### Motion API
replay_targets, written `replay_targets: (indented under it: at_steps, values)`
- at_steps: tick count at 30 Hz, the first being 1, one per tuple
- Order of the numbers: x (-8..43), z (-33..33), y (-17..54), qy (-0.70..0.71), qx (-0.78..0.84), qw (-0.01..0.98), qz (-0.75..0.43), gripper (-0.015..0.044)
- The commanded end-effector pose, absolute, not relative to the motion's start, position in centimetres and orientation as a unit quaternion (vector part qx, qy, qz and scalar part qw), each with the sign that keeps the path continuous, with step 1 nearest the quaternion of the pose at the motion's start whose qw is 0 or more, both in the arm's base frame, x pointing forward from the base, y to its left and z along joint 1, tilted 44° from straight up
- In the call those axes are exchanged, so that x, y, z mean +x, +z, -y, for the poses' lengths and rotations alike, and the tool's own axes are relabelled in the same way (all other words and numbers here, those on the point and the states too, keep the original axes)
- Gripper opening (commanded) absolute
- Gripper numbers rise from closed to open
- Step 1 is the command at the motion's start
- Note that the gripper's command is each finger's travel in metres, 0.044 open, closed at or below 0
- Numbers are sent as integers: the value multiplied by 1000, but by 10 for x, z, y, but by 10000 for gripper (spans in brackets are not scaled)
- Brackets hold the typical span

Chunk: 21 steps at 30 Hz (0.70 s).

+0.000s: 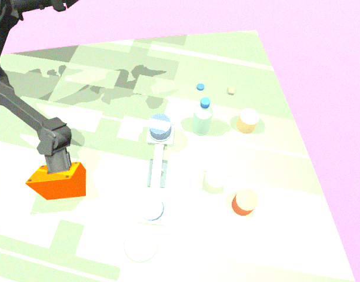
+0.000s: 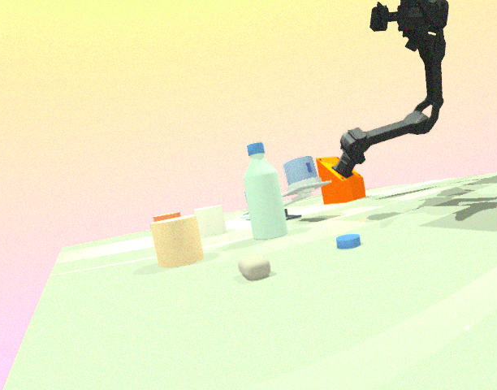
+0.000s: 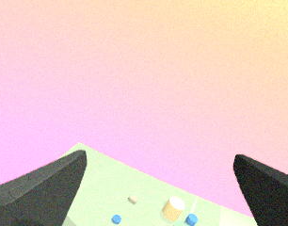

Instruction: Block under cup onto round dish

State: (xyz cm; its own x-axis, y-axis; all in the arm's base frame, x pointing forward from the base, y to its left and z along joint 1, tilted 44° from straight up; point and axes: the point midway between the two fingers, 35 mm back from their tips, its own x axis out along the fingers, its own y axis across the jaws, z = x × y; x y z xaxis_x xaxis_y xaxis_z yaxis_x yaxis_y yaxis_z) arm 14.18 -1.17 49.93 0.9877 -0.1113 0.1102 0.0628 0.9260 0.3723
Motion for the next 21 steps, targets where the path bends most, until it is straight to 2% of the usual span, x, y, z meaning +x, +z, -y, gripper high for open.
replay_targets:
  at_steps: [1, 11, 21]
  values:
    - [168, 39, 465, -74, 186, 980, 4, 440]
    - [206, 100, 368, -112, 201, 962, -147, 440]
    - [204, 142, 257, -102, 258, 919, -281, 440]
